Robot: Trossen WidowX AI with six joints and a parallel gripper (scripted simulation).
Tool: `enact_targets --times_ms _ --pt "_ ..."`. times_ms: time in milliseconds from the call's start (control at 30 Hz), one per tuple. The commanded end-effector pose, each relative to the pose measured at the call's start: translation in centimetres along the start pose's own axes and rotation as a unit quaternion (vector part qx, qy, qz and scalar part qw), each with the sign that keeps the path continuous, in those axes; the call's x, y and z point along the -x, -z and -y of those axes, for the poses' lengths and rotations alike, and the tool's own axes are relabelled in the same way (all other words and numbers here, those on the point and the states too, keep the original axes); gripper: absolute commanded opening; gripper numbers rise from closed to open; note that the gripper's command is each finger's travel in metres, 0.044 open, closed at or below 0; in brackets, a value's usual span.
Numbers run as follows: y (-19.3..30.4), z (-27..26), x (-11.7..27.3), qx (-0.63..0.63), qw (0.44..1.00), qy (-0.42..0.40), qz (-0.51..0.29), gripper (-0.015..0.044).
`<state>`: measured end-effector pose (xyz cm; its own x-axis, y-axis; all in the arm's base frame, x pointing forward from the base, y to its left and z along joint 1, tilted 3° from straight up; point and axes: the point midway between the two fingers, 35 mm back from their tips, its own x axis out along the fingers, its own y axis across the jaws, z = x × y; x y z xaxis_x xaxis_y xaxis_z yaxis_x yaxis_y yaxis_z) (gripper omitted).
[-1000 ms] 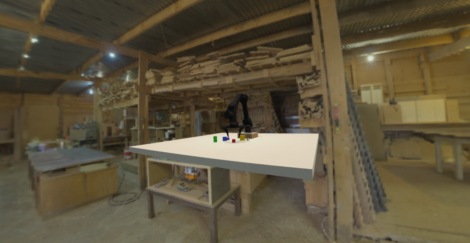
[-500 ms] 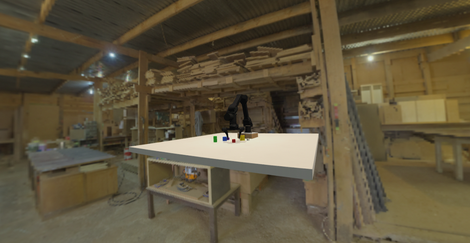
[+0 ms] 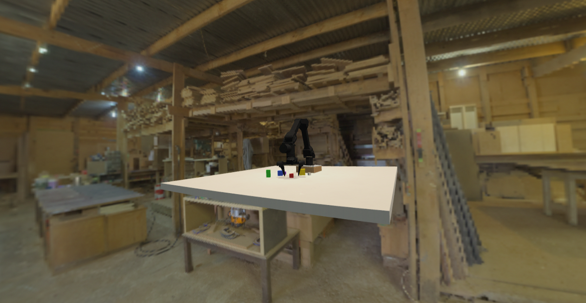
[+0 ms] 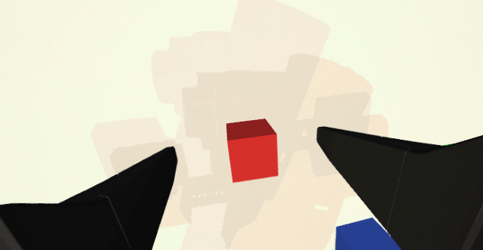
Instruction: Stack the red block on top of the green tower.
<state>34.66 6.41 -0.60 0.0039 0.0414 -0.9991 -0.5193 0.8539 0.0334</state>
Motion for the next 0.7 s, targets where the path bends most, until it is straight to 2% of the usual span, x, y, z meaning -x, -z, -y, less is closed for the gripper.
enact_targets --times_ms 0,267,667 --pt "0.15 0.03 -0.18 0.001 1.0 0.002 -0.002 0.044" --pt "0.15 0.04 -0.1 0.001 1.0 0.002 -0.002 0.044" --pt "0.15 0.04 -0.1 0.001 1.0 0.002 -0.002 0.0125"
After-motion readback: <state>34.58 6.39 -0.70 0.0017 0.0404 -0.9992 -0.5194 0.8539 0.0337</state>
